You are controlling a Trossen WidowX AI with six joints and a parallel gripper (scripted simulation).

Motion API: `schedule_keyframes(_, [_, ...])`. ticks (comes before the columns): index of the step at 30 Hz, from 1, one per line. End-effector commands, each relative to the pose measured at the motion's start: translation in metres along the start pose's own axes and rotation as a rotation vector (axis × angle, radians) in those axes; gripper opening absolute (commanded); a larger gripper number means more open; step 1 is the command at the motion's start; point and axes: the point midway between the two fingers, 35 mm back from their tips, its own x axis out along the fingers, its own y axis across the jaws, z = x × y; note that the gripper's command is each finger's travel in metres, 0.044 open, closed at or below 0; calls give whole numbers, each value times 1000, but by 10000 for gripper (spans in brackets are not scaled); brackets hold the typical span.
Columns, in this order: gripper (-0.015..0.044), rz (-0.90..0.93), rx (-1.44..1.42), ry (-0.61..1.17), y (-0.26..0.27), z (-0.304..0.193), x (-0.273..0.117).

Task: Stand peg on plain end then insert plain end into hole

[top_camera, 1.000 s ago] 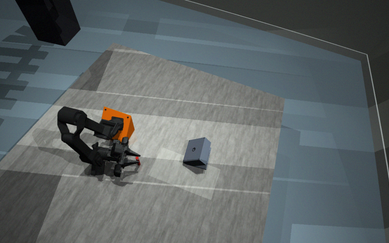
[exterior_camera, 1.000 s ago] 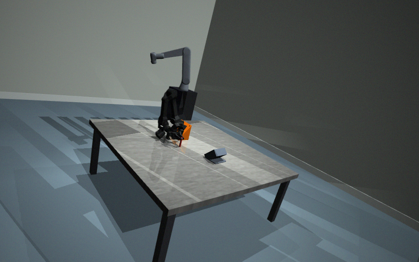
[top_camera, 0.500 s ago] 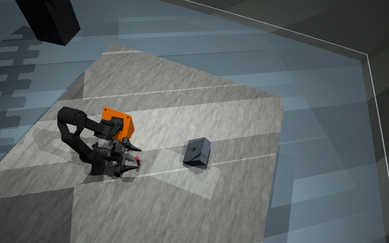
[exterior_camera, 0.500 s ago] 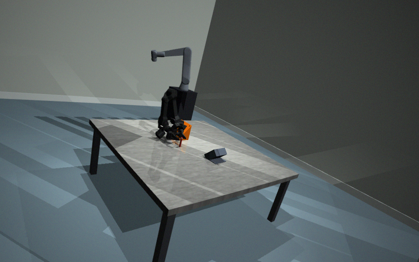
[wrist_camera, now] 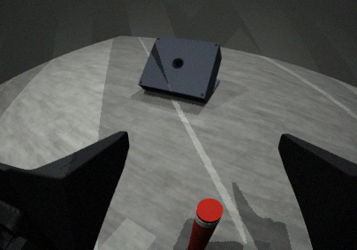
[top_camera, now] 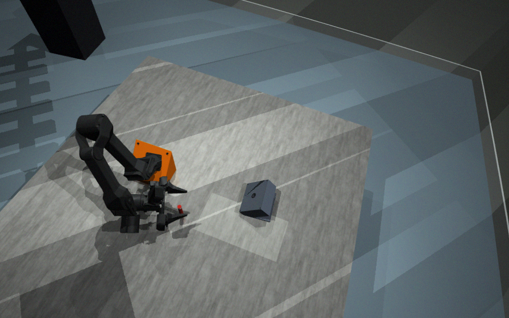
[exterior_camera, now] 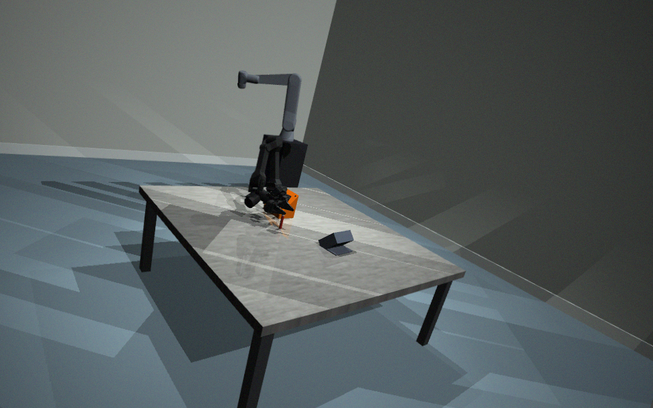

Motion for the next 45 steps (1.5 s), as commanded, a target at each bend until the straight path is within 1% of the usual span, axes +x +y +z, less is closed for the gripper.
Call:
schedule_keyframes(1, [440,24,-24,29,-4,27,-1])
schedule_keyframes(8, [440,-38,-28,30,-5,76,-14])
schedule_keyframes(14, [440,-152,21,-53,-2,115,-41])
schedule_keyframes(23, [440,-156,48,-59,-1,118,-44])
schedule_keyframes(33, [440,-9,290,118,5,97,-33])
schedule_keyframes(45, [440,140,500,423,18,71,-24])
